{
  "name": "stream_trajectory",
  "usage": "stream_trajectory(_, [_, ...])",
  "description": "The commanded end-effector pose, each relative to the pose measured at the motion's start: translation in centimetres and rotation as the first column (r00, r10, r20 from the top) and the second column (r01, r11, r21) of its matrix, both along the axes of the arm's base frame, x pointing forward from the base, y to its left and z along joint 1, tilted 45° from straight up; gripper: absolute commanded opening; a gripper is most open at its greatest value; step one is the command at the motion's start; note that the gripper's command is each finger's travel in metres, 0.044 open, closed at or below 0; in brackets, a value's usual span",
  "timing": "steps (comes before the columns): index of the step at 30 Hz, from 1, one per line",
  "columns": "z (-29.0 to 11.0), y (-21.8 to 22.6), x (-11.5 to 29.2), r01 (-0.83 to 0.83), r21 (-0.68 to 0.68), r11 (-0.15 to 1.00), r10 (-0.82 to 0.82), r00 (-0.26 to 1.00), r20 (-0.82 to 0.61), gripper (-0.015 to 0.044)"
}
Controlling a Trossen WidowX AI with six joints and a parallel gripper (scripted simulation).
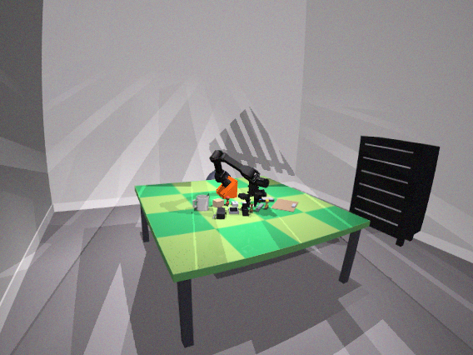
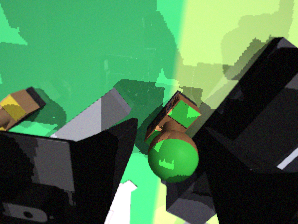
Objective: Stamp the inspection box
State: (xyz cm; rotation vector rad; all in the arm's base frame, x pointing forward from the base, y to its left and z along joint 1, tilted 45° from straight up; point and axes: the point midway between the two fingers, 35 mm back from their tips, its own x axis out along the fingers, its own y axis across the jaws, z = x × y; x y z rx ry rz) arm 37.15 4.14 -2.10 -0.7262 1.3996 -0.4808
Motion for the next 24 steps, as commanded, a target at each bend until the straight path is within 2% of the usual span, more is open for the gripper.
stream_trajectory(1, [-0.09, -0.41, 0.0, 0.006, -0.003, 1.0, -0.006, 1.0, -0.005, 0.0212])
stream_trajectory(4, [-0.09, -0.41, 0.0, 0.006, -0.003, 1.0, -0.006, 1.0, -0.005, 0.0212])
stream_trajectory(24, [0.0, 0.0, 0.0, 0.0, 0.0, 1.0, 0.0, 1.0, 0.0, 0.0078])
